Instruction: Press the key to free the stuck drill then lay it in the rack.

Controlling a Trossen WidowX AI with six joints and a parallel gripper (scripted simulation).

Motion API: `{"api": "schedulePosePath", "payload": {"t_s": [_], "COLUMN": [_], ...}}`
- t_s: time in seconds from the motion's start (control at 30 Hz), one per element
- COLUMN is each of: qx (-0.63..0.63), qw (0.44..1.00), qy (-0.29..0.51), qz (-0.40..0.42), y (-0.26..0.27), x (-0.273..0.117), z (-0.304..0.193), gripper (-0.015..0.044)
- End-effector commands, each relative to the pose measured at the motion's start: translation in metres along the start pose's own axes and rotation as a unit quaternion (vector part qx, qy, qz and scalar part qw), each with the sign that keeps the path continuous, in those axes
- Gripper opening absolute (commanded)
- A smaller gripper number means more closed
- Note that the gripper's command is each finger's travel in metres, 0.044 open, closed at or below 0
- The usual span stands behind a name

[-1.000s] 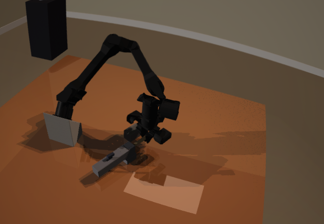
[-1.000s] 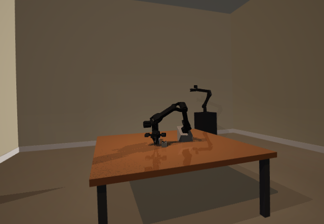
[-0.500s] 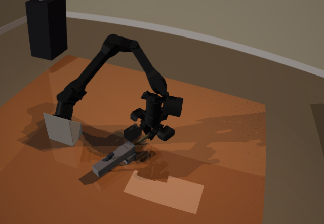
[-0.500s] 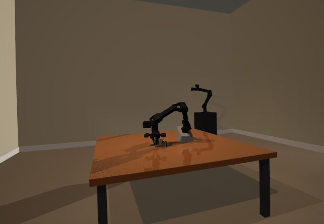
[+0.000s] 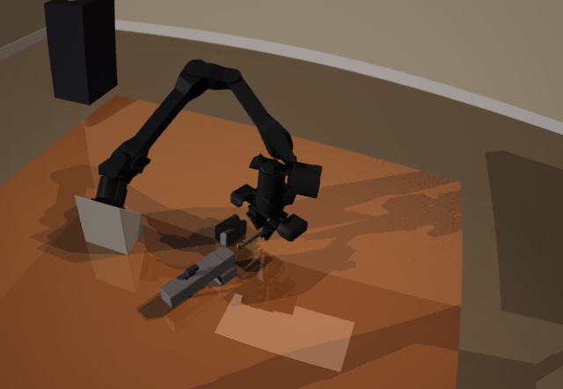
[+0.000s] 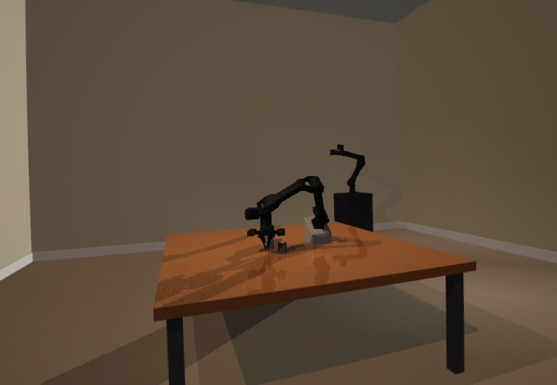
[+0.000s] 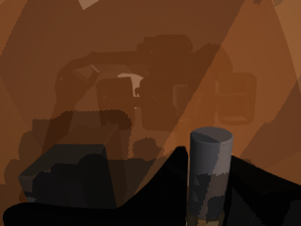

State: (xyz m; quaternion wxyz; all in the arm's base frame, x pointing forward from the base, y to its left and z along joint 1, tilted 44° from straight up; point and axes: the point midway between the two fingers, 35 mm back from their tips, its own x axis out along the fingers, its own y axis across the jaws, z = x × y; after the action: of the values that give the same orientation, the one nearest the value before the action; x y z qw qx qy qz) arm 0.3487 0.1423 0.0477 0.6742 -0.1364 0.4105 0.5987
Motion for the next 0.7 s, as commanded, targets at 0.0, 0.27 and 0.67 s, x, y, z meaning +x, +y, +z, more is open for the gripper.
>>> {"api": "schedulePosePath", "payload": {"t_s": [0.0,0.27,0.67], "qx": [0.0,0.0,0.0], "qw": [1.0,1.0,1.0], "qy": [-0.001,-0.001,-0.001], "qz": [0.0,0.0,0.0], "y": [0.0,0.0,0.0002], "x": [-0.0033,-0.0073,-0.013], "z": [-0.0002,-0.0013,-0.0027], "gripper": [0.0,0.0,0.0]}}
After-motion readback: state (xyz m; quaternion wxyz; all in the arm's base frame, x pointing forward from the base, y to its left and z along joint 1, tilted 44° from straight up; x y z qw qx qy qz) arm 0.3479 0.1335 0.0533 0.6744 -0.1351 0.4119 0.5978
